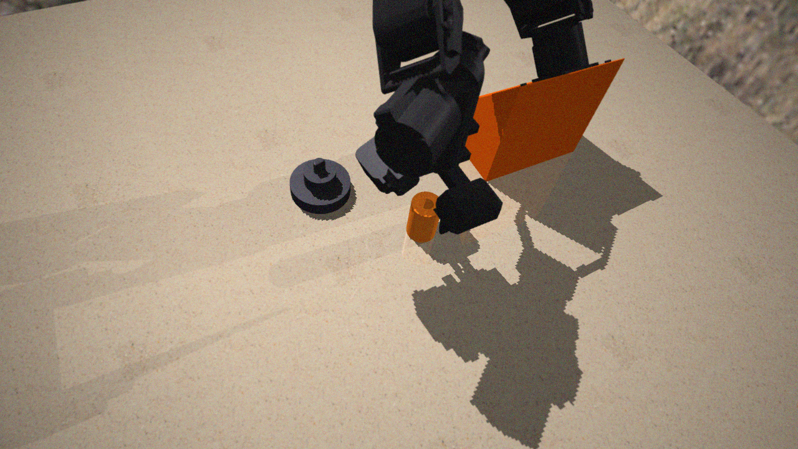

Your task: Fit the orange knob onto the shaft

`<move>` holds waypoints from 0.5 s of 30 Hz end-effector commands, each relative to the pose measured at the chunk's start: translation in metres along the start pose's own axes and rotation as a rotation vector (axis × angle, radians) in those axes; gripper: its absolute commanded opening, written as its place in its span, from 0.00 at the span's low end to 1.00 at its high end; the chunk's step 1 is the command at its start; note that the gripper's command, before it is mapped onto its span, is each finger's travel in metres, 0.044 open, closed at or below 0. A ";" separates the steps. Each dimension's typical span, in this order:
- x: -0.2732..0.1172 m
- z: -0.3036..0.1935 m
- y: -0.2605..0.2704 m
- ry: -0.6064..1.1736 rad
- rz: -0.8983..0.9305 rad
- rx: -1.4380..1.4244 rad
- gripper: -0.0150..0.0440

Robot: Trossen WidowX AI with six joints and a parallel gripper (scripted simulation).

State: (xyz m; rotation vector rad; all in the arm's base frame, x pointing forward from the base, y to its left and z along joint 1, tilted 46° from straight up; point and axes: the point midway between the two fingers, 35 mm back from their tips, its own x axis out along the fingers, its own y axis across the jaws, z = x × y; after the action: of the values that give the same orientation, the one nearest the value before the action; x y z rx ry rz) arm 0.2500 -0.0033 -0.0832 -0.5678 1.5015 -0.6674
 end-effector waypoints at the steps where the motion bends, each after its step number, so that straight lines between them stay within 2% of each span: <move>1: 0.009 -0.003 -0.001 0.004 -0.010 -0.012 1.00; 15: 0.032 -0.003 -0.001 0.004 -0.011 -0.012 1.00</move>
State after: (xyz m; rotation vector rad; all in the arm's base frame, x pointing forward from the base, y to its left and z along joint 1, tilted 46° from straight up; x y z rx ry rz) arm 0.2496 -0.0210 -0.1004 -0.5685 1.5004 -0.6678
